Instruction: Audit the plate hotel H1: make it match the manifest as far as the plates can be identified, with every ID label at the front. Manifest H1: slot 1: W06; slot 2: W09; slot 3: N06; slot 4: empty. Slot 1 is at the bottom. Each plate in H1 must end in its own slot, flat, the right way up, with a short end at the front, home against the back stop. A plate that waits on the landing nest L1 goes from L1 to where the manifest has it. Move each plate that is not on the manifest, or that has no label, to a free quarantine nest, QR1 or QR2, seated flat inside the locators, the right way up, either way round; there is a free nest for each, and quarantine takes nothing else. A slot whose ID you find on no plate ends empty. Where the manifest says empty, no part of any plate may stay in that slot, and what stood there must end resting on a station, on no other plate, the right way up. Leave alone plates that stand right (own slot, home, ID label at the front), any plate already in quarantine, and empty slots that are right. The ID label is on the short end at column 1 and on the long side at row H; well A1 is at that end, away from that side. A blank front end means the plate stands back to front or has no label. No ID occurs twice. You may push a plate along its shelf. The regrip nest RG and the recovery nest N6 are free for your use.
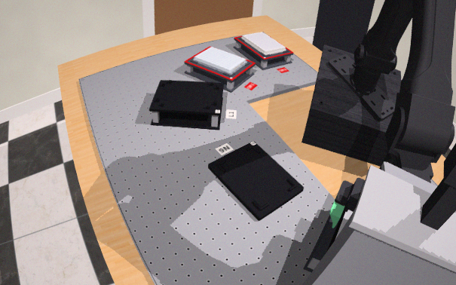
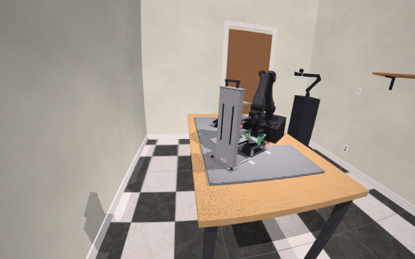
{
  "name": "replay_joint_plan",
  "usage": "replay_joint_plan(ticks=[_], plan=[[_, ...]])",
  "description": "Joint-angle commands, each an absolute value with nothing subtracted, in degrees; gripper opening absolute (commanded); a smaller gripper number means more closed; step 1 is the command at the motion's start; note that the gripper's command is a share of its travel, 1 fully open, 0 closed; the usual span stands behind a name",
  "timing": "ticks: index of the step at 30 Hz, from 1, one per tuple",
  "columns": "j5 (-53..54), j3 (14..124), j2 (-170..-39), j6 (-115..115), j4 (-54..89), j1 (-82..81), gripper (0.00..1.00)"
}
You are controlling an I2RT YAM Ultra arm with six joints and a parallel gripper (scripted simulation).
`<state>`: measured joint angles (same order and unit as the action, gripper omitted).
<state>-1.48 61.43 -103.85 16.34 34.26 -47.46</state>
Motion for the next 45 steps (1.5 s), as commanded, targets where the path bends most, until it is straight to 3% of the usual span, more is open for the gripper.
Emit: replay_joint_plan(ticks=[1,45], plan=[[-1.4,61.2,-103.4,16.3,33.5,-47.4,0.86],[-1.3,62.9,-98.9,16.6,38.1,-47.8,0.86]])
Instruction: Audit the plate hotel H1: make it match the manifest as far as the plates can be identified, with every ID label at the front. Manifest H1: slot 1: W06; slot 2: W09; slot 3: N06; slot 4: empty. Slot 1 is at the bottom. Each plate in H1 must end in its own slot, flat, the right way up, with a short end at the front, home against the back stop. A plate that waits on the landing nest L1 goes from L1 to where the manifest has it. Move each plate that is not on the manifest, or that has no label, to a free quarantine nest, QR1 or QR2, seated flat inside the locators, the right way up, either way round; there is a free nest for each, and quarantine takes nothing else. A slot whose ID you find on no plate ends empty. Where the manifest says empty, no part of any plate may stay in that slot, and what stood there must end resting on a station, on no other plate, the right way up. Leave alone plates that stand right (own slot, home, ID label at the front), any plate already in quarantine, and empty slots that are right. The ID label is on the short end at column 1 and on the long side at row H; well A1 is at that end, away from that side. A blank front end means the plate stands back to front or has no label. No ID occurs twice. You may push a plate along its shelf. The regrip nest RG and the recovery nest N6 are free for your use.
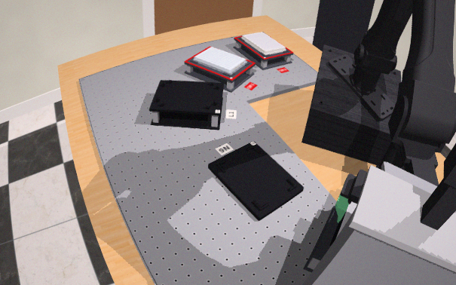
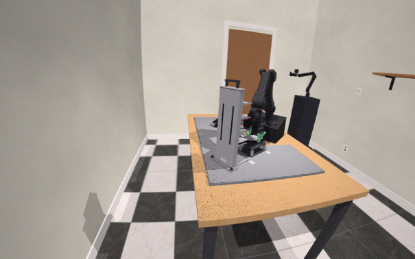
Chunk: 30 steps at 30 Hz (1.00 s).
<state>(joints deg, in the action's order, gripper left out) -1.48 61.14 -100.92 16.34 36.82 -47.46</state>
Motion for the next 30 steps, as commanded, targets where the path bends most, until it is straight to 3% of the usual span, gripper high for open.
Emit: replay_joint_plan(ticks=[1,30], plan=[[-1.3,62.9,-98.8,16.6,38.3,-47.8,0.86],[-1.4,64.1,-94.9,16.9,43.4,-48.1,0.86]])
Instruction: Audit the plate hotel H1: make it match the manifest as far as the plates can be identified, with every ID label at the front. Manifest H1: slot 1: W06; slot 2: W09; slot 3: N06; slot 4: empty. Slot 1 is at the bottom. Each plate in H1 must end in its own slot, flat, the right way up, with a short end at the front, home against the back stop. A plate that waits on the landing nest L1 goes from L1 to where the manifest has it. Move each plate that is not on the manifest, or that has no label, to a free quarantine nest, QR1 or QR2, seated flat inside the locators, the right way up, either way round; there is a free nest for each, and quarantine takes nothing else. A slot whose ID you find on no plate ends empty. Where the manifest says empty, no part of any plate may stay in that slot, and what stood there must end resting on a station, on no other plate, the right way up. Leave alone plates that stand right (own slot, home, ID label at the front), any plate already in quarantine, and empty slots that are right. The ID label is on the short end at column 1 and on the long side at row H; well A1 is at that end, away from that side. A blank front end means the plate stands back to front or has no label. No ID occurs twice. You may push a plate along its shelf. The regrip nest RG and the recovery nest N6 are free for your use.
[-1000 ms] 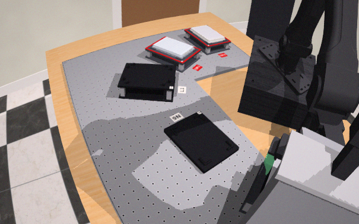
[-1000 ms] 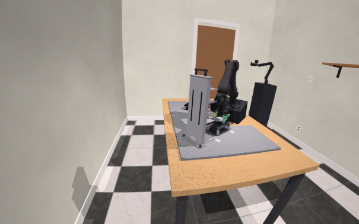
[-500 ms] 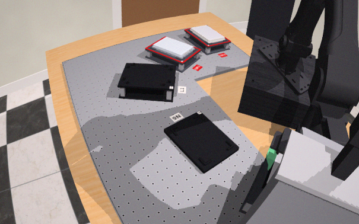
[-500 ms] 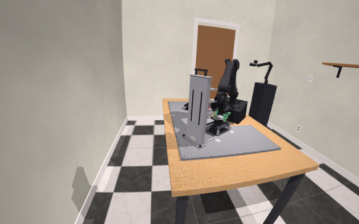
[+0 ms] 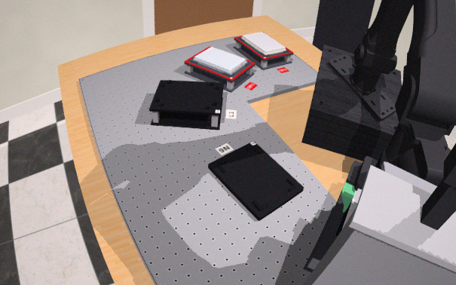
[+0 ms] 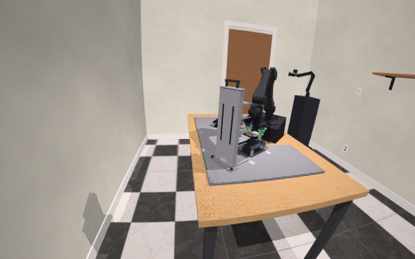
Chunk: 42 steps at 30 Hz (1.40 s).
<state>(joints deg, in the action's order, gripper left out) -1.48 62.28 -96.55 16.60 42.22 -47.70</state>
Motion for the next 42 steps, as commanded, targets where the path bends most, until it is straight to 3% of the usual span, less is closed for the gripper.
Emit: replay_joint_plan(ticks=[1,42], plan=[[-1.5,64.2,-94.8,16.9,43.6,-48.1,0.86],[-1.8,70.3,-88.7,17.3,55.7,-48.5,0.86]])
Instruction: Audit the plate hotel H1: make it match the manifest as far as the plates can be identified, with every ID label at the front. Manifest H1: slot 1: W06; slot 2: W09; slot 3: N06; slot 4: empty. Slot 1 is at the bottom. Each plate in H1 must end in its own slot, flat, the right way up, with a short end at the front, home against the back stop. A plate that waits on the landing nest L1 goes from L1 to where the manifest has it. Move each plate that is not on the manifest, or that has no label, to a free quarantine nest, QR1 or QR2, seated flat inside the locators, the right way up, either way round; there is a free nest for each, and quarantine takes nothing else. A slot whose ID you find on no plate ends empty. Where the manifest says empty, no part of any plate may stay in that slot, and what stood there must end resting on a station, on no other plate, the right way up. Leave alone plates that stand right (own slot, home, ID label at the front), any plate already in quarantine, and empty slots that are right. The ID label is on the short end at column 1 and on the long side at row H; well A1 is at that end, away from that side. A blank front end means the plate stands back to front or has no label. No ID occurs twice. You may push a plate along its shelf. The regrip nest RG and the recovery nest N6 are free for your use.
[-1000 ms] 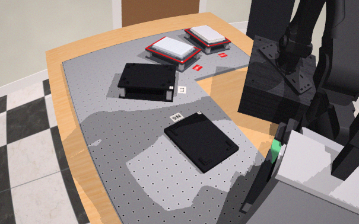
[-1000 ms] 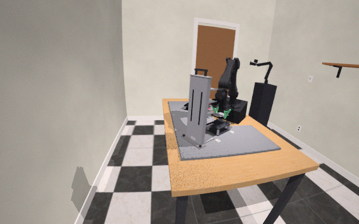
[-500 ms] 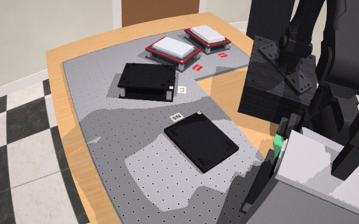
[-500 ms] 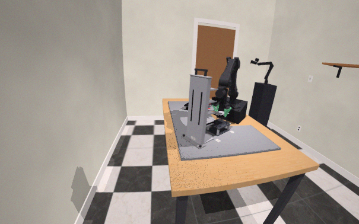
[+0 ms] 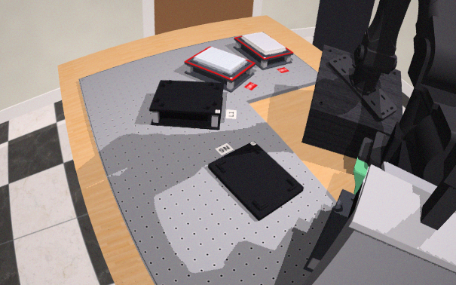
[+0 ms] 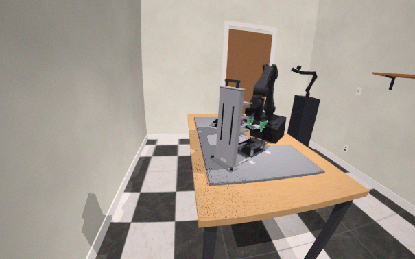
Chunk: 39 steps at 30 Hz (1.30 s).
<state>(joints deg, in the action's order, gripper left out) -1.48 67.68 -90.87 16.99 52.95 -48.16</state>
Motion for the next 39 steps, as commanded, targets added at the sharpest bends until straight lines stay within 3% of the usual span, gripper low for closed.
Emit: replay_joint_plan(ticks=[1,32,39], plan=[[-1.8,70.7,-88.5,17.3,56.3,-48.5,0.86],[-2.0,83.4,-85.1,17.8,72.4,-48.9,0.86],[-0.7,80.4,-84.4,19.0,72.6,-45.3,0.86]])
